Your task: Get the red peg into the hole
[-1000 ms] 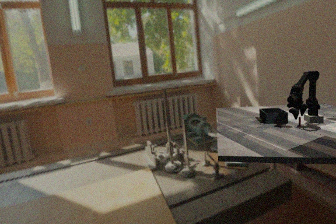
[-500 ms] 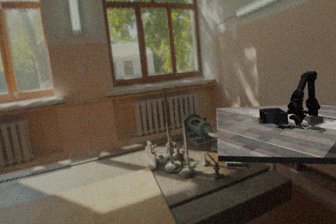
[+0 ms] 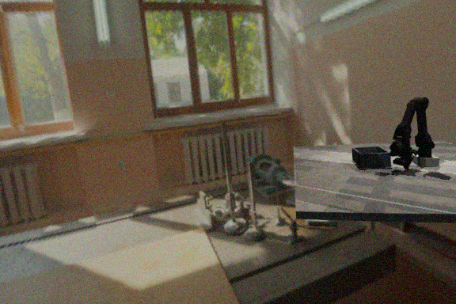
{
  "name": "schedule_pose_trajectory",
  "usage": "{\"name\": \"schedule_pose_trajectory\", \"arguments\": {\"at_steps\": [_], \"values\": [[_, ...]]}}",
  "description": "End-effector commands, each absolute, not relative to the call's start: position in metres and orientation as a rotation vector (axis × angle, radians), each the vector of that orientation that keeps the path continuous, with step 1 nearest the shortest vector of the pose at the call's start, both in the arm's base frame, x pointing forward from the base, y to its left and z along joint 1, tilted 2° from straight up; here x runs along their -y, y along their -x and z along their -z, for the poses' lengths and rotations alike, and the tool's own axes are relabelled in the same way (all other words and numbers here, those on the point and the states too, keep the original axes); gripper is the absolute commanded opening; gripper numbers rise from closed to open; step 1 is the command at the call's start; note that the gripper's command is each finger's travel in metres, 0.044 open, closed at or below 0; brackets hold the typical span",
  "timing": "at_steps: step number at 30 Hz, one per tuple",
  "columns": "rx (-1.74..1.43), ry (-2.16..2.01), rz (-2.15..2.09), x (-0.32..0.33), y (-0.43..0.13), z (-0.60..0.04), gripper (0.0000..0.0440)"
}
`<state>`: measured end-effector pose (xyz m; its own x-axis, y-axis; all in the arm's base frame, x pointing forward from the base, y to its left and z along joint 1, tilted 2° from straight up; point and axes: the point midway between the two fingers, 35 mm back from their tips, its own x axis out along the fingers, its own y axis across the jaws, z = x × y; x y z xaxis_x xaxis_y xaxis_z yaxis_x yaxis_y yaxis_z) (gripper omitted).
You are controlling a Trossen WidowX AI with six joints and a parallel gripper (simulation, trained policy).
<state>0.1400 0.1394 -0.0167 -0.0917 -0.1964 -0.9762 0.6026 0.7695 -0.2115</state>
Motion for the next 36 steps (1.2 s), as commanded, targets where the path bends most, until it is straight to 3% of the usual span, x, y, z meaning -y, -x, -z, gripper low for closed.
{"name": "schedule_pose_trajectory", "arguments": {"at_steps": [1, 22, 36], "values": [[-1.501, -0.343, 0.665, -0.145, -0.149, 0.006, 0.0000], [-1.337, -0.430, 0.684, -0.139, -0.198, -0.082, 0.0000], [-1.212, -0.554, 0.792, -0.103, -0.248, -0.108, 0.0000]]}}
